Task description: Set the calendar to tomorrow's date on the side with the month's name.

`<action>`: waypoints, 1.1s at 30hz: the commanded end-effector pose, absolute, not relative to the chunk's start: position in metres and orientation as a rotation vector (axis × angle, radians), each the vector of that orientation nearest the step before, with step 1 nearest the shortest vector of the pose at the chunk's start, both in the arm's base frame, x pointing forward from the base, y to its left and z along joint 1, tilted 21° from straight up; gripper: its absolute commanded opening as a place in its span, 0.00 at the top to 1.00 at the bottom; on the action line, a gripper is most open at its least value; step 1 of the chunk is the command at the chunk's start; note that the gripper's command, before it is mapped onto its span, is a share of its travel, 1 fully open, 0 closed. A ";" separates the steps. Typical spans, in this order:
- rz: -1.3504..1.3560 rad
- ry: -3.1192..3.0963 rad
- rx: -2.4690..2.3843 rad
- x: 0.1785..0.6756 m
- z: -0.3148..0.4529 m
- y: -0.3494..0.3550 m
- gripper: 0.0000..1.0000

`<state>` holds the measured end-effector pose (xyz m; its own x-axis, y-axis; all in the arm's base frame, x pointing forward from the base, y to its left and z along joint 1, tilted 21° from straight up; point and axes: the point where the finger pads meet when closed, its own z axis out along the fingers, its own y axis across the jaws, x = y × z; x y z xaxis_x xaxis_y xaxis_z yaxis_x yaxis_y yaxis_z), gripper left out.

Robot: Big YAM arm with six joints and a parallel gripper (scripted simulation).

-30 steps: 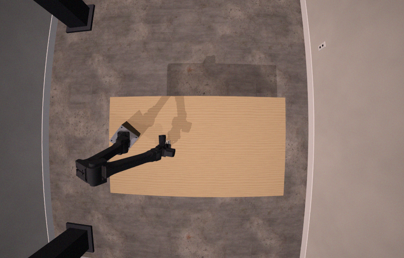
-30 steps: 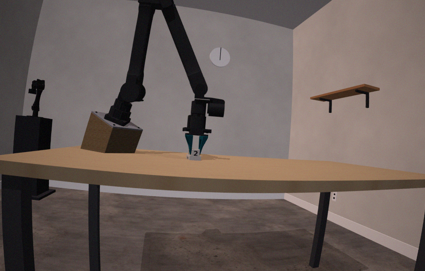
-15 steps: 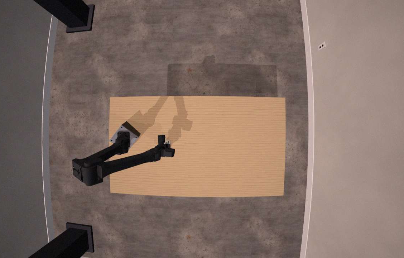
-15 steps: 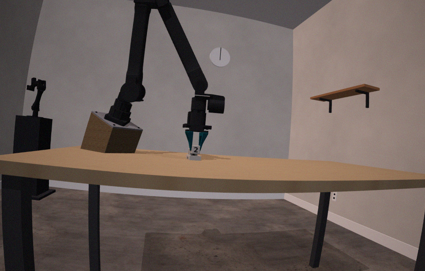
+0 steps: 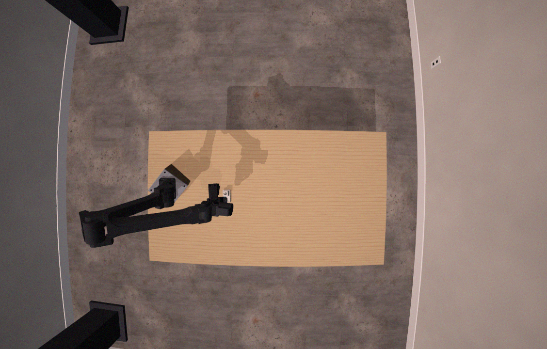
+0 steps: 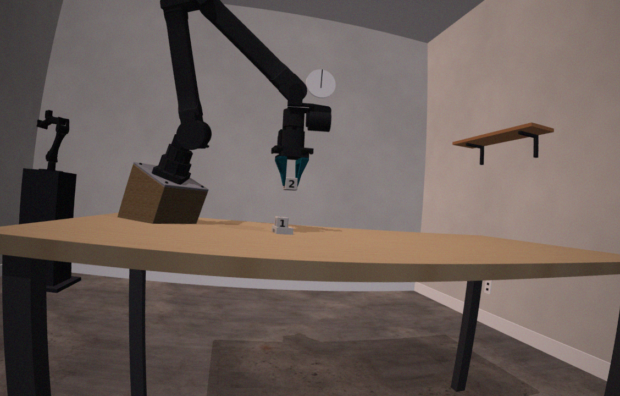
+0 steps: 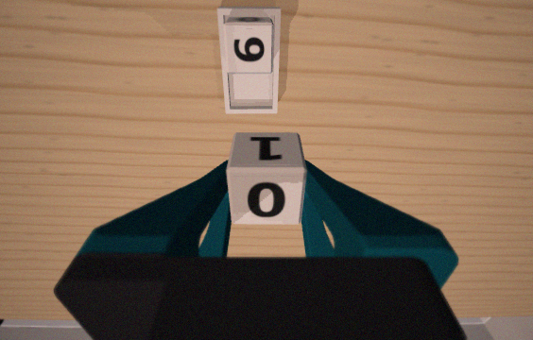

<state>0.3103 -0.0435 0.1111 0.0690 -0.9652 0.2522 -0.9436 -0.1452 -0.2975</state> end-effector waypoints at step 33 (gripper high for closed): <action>-0.546 2.444 -1.655 0.312 0.114 -0.045 0.73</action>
<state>0.3045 -0.0434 0.1037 -0.2629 -0.9546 0.1402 -0.9202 0.2044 -0.3339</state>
